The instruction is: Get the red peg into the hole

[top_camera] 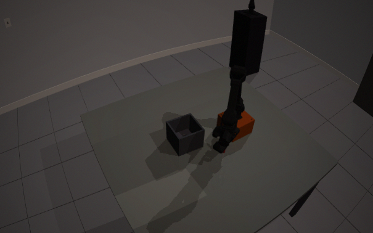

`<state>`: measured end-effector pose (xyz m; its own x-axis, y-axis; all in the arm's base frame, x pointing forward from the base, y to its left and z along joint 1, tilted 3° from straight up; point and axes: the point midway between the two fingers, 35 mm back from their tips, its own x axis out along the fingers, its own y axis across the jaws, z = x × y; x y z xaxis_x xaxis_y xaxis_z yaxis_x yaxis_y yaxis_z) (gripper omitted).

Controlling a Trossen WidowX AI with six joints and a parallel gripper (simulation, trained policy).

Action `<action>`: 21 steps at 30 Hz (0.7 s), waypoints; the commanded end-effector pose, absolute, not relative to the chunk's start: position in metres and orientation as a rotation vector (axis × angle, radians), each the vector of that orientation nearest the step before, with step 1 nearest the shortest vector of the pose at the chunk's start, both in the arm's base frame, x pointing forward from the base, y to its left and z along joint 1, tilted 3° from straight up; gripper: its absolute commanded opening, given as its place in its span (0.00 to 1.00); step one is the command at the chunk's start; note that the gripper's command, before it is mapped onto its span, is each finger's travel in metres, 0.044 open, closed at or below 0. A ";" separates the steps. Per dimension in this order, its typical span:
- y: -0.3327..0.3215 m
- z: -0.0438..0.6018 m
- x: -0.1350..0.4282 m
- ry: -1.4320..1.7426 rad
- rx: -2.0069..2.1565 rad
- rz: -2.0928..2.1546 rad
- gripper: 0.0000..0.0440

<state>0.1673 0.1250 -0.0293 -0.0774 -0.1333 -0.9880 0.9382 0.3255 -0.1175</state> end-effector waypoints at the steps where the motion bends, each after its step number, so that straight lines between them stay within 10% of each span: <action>1: 0.127 -0.036 0.170 1.332 0.817 -1.066 0.43; 11: 0.137 -0.043 0.177 1.356 0.820 -1.009 0.01; 21: 0.147 -0.024 0.189 1.339 0.898 -0.969 0.00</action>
<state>0.1854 0.1433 -0.0303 -0.0205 -0.0692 -0.9974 0.9291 0.3673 -0.0445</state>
